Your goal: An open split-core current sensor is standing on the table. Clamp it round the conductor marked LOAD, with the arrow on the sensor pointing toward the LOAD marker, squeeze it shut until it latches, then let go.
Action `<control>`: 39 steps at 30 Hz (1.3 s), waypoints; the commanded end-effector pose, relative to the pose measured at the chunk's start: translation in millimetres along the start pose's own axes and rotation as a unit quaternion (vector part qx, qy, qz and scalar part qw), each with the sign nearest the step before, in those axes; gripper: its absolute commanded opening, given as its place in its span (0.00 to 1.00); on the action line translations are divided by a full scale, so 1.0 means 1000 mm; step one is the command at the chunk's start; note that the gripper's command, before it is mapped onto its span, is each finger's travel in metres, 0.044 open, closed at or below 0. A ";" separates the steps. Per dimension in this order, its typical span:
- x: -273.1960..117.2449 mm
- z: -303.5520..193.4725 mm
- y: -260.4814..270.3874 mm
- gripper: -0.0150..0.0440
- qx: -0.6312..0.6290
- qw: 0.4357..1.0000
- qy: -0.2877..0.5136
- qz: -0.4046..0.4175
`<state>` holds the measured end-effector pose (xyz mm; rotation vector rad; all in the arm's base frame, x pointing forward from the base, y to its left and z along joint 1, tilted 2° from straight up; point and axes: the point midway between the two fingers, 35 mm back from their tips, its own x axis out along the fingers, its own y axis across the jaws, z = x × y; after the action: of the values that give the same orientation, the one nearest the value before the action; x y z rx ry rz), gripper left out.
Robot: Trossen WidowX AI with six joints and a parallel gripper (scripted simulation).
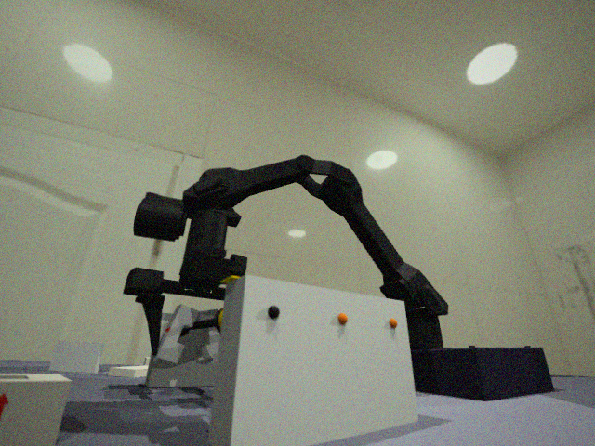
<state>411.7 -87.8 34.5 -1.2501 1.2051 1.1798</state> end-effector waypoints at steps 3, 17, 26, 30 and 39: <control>-0.009 0.000 0.000 0.25 0.000 1.000 0.001 0.001; -0.018 0.000 0.000 0.25 0.001 1.000 0.002 0.001; -0.018 0.000 0.000 0.25 0.001 1.000 0.002 0.001; -0.018 0.000 0.000 0.25 0.001 1.000 0.002 0.001; -0.018 0.000 0.000 0.25 0.001 1.000 0.002 0.001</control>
<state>411.3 -76.4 44.1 -1.2425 1.1907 1.2125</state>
